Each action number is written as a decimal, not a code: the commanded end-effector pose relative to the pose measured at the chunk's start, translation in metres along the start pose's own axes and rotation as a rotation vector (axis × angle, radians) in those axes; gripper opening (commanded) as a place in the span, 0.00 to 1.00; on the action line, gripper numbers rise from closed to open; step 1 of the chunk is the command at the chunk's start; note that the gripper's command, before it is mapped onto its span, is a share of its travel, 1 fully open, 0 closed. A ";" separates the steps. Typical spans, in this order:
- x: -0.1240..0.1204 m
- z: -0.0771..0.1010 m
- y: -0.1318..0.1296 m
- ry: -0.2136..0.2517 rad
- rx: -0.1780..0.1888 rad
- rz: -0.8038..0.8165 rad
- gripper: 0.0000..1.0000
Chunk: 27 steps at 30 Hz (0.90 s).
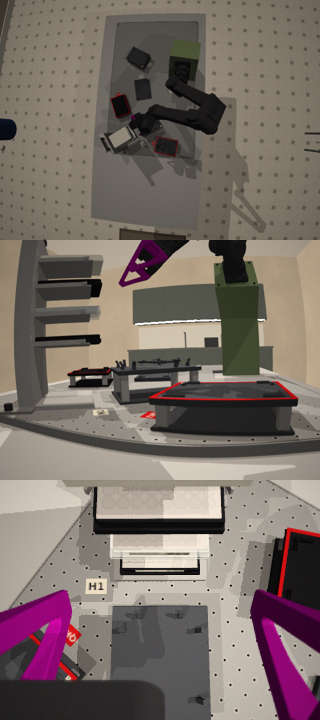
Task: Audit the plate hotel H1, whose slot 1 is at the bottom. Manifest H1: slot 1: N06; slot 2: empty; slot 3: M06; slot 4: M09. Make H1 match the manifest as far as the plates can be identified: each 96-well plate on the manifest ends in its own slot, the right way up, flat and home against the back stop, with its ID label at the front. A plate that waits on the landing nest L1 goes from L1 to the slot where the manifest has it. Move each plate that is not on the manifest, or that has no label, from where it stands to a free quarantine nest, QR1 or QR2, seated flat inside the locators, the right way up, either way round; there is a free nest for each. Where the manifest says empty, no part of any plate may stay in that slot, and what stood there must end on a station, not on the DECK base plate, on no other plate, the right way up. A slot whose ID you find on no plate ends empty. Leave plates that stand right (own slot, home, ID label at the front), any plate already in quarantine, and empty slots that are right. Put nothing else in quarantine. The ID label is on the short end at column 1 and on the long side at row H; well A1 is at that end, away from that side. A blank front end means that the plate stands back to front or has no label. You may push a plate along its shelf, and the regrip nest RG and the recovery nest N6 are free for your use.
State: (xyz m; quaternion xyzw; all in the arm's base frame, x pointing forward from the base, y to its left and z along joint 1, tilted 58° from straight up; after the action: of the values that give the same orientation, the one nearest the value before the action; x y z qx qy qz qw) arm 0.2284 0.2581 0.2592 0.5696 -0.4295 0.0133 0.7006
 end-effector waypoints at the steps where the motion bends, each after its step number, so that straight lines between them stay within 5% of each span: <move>1: 0.009 -0.003 0.007 -0.021 0.015 0.005 1.00; 19: 0.010 -0.006 0.008 -0.021 0.012 0.009 1.00; 27: -0.004 0.008 0.005 -0.011 0.017 0.009 1.00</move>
State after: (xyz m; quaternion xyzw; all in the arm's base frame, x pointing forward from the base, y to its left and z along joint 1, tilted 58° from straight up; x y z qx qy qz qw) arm 0.2248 0.2569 0.2614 0.5720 -0.4339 0.0123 0.6960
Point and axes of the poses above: the point where the finger pads meet when closed, its own z axis back along the fingers, its own y axis across the jaws, x = y × z, the point moved 4 cm from there along z, back along the fingers, and after that the axes turned 12 degrees about -z, right-handed, at the moved point
